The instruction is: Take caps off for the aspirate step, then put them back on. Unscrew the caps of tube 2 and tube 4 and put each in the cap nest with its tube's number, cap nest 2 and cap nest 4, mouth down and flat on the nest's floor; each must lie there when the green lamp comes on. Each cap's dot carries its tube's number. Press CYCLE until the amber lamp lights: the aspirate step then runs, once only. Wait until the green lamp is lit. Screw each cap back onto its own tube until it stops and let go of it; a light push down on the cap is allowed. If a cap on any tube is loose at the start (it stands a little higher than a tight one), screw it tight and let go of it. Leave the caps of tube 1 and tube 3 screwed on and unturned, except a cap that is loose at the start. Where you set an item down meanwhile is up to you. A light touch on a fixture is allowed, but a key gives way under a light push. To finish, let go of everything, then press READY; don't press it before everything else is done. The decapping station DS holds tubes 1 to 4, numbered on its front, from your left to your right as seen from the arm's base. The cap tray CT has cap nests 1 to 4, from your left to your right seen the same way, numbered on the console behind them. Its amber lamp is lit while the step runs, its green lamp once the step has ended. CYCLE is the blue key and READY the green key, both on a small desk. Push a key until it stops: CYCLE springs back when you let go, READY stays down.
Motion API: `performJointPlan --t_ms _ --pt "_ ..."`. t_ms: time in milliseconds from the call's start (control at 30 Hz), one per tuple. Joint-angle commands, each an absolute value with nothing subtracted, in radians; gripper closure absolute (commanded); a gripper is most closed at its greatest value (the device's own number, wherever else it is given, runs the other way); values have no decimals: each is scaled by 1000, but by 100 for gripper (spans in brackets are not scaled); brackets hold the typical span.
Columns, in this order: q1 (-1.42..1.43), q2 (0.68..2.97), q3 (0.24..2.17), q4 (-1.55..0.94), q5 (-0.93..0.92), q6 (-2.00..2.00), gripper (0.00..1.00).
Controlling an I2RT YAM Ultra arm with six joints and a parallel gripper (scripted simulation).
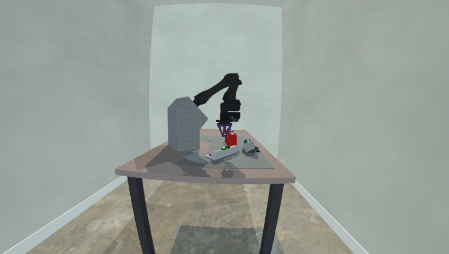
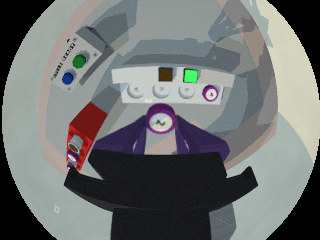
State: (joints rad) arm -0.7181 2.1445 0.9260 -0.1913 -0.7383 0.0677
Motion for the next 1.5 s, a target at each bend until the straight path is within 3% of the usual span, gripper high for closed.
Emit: performJointPlan --t_ms 0,300,700,1167,1467 --pt "-767 2100 938 -308 -747 -6 100" --pt "-798 2068 949 -380 -750 -49 100" --pt "-649 1832 777 -310 -730 -517 100" --pt "-380 1519 651 -286 -650 -1082 100" --pt "-203 1384 643 -303 -569 -1210 100"
